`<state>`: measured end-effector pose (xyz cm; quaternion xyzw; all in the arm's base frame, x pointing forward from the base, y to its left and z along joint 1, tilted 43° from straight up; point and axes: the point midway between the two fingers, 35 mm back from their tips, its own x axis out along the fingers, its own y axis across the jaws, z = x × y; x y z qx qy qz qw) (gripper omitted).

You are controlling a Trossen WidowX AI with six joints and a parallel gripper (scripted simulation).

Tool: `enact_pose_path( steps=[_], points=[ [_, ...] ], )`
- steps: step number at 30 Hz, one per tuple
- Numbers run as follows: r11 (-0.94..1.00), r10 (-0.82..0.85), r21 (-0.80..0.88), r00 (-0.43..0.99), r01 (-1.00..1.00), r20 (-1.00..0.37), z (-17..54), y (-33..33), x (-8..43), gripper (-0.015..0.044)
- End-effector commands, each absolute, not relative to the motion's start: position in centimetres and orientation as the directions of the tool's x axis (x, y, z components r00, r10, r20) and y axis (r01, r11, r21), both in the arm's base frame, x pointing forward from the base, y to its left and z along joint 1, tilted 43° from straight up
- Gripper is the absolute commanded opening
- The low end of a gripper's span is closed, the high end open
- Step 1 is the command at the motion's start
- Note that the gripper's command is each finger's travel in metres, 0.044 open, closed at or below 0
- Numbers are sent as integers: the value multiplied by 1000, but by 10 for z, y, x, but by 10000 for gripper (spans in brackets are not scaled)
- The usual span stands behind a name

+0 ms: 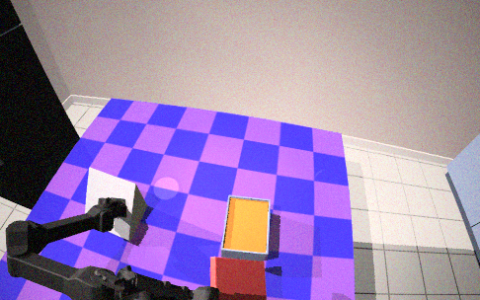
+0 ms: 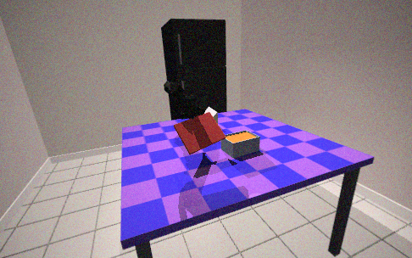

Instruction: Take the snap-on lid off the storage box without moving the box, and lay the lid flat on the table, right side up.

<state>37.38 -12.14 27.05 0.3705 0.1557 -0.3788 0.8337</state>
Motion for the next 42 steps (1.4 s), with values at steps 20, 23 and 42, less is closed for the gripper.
enact_pose_path(
  steps=[20,23,42],
  points=[
    [447,-510,508,676,736,-531,306,-152,370,0],
    [447,-511,508,676,736,-531,310,-156,369,0],
    [448,-512,508,677,736,-529,333,-180,365,0]
  ],
)
